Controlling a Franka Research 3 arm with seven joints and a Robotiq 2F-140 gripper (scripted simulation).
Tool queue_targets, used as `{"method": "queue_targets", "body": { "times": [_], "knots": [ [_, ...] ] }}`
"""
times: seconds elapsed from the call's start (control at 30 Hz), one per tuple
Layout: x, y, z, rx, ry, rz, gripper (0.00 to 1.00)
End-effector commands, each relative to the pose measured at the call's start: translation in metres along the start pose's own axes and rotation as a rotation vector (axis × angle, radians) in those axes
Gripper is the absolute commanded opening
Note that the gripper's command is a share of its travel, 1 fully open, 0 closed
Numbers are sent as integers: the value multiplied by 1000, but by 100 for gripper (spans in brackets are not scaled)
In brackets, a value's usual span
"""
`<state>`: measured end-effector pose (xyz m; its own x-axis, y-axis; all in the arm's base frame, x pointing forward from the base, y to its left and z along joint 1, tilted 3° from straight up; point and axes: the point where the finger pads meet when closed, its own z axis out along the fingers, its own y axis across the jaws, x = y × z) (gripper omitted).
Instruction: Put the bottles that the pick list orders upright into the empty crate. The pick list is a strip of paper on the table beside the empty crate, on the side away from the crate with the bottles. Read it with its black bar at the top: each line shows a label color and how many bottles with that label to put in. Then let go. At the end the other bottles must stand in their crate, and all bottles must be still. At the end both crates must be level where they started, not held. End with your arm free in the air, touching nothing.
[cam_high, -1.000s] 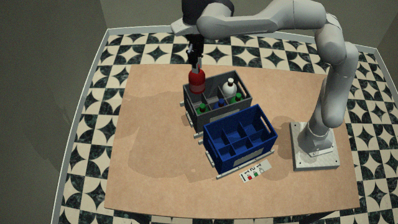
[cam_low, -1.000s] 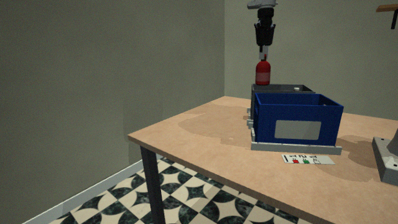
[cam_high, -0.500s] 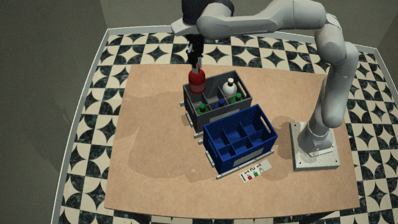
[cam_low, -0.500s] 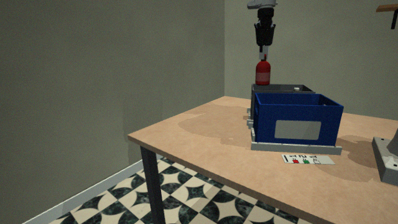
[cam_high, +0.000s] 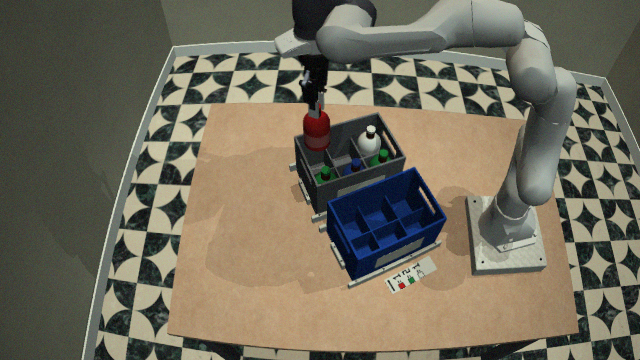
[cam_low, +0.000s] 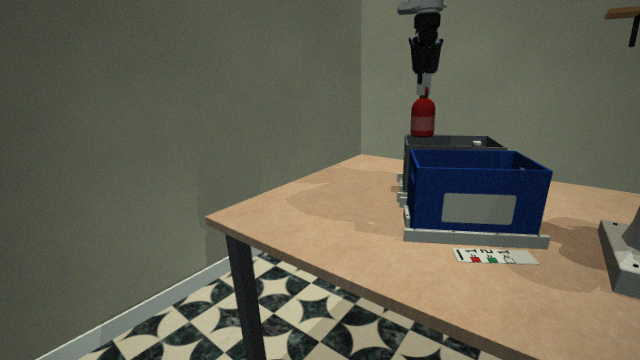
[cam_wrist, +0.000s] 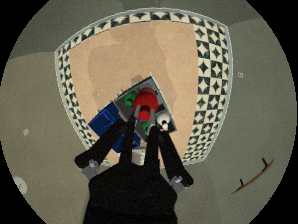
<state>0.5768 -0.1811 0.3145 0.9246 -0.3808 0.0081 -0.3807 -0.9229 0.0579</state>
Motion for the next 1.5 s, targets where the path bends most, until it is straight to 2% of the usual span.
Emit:
{"method": "queue_targets", "body": {
  "times": [0.0, 1.2, 1.47],
  "knots": [
    [3, -3, -8, 4, 16, -5, 0],
    [3, -3, -8, 4, 16, -5, 0],
    [-13, -4, -8, 4, 16, -5, 0]
  ]
}}
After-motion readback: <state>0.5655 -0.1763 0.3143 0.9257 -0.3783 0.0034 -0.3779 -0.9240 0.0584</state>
